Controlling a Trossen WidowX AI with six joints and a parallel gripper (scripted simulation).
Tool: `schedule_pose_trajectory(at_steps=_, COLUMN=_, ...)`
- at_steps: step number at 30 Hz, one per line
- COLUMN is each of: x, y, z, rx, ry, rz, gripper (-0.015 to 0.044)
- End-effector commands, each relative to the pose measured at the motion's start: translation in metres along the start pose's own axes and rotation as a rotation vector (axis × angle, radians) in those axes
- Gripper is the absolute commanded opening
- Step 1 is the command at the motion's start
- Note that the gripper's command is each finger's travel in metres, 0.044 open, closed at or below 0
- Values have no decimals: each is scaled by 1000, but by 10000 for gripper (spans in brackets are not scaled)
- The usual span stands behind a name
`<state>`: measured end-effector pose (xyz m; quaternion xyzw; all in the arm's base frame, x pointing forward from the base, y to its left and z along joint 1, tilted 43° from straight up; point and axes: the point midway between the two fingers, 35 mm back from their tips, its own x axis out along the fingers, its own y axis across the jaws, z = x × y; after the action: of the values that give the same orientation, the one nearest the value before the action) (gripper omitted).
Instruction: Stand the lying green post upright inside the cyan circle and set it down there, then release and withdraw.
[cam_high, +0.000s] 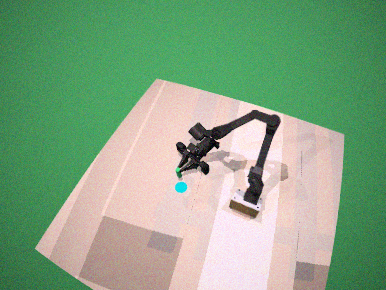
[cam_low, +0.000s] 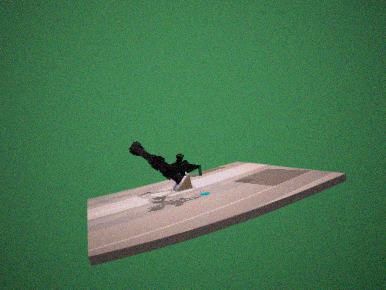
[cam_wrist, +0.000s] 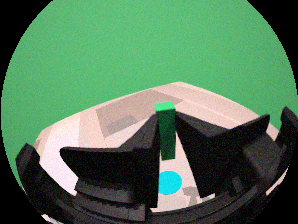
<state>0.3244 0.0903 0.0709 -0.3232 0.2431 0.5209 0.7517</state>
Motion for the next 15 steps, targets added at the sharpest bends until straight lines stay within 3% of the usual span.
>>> schedule_pose_trajectory(at_steps=1, x=0, y=0, z=1, rx=-7, ry=-8, rz=1, gripper=23)
schedule_pose_trajectory(at_steps=8, x=0, y=0, z=-3, rx=-7, ry=-7, rz=1, gripper=23)
schedule_pose_trajectory(at_steps=15, x=5, y=-3, z=-42, rx=-9, ry=-1, rz=3, gripper=23)
